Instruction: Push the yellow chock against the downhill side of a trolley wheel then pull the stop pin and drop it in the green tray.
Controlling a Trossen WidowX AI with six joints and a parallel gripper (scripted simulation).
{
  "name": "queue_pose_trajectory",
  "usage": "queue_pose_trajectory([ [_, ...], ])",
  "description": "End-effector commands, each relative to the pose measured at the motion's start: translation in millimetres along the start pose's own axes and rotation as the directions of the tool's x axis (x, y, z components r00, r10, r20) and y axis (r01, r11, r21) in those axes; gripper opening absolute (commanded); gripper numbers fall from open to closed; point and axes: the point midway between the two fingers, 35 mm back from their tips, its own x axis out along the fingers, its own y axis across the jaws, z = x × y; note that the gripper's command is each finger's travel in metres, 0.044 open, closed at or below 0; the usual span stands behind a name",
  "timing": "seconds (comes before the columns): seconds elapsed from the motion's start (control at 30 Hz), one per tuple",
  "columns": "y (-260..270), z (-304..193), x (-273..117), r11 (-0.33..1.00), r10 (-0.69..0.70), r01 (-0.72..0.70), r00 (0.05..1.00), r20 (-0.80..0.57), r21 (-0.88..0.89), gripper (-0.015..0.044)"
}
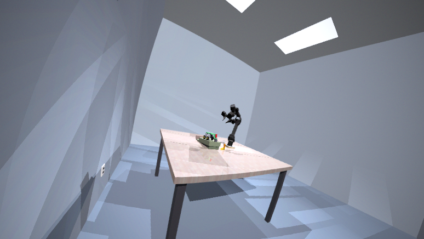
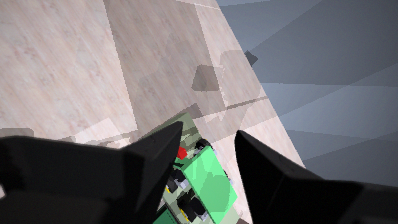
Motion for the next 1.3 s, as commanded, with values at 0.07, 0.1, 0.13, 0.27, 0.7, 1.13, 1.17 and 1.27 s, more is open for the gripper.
queue_pose_trajectory([
  [0.07,33.4,-36.5,33.2,0.948,0.136,-0.175,0.978,-0.161,-0.266,0.019],
  [0.1,39.6,-43.9,38.3,0.926,0.16,-0.215,0.968,-0.192,-0.309,0.019],
  [0.13,45.9,-51.5,43.0,0.901,0.184,-0.255,0.957,-0.222,-0.35,0.019],
  [0.27,70.8,-82.6,57.7,0.768,0.277,-0.421,0.898,-0.342,-0.484,0.019],
  [0.7,120.2,-149.9,68.0,0.347,0.443,-0.714,0.696,-0.565,-0.608,0.019],
  [1.13,135.4,-169.5,93.0,0.347,0.443,-0.714,0.696,-0.565,-0.608,0.019],
  [1.17,137.3,-171.8,95.5,0.347,0.443,-0.714,0.696,-0.565,-0.608,0.019],
  [1.27,140.2,-175.4,99.3,0.346,0.443,-0.714,0.696,-0.565,-0.608,0.019],
])
